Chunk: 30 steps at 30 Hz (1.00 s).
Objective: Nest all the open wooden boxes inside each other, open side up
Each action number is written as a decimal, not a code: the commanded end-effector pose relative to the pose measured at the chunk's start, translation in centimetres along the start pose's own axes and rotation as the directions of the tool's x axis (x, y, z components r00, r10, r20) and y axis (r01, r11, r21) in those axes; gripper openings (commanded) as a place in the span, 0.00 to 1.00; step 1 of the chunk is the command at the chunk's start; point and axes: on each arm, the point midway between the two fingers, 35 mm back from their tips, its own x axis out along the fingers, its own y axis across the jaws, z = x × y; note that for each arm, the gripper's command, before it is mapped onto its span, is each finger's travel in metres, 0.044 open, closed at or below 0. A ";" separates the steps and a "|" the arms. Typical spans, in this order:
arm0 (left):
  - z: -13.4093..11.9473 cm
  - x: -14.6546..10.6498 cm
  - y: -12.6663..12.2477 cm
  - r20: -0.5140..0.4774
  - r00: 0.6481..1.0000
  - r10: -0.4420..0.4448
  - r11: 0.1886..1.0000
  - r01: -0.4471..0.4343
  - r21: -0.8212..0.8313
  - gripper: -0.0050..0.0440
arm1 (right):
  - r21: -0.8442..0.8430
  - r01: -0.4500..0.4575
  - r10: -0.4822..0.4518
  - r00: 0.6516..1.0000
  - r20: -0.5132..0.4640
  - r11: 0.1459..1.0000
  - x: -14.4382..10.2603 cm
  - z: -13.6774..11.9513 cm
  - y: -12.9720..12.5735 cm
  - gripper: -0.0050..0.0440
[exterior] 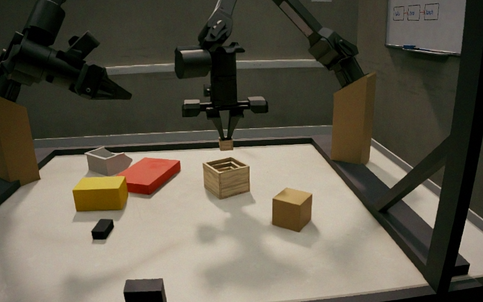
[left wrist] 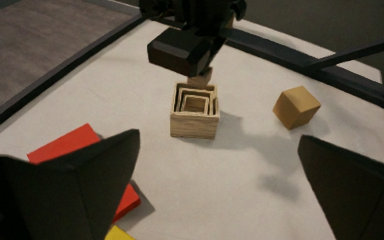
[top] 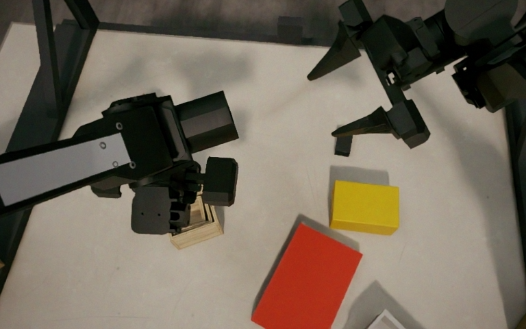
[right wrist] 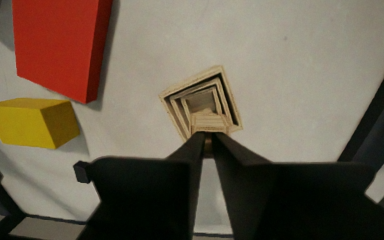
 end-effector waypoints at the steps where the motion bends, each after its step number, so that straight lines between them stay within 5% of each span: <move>1: 0.5 0.0 -0.3 0.003 1.000 0.000 1.000 0.000 -0.018 0.92 | 0.176 -0.015 0.016 1.000 -0.007 0.984 -0.6 0.0 0.7 0.30; 12: 0.5 0.0 -0.3 0.003 1.000 0.000 1.000 0.000 -0.018 0.92 | 0.472 -0.011 0.016 1.000 -0.007 0.882 -0.6 0.0 0.7 0.30; 23: 0.5 0.0 -0.3 0.003 1.000 0.000 1.000 0.000 -0.018 0.92 | 0.721 -0.006 0.016 1.000 -0.007 0.693 -0.6 0.0 0.7 0.30; 30: 0.5 0.0 -0.3 0.003 1.000 0.000 1.000 0.000 -0.018 0.92 | 0.868 -0.002 0.016 1.000 -0.007 0.497 -0.6 0.0 0.7 0.30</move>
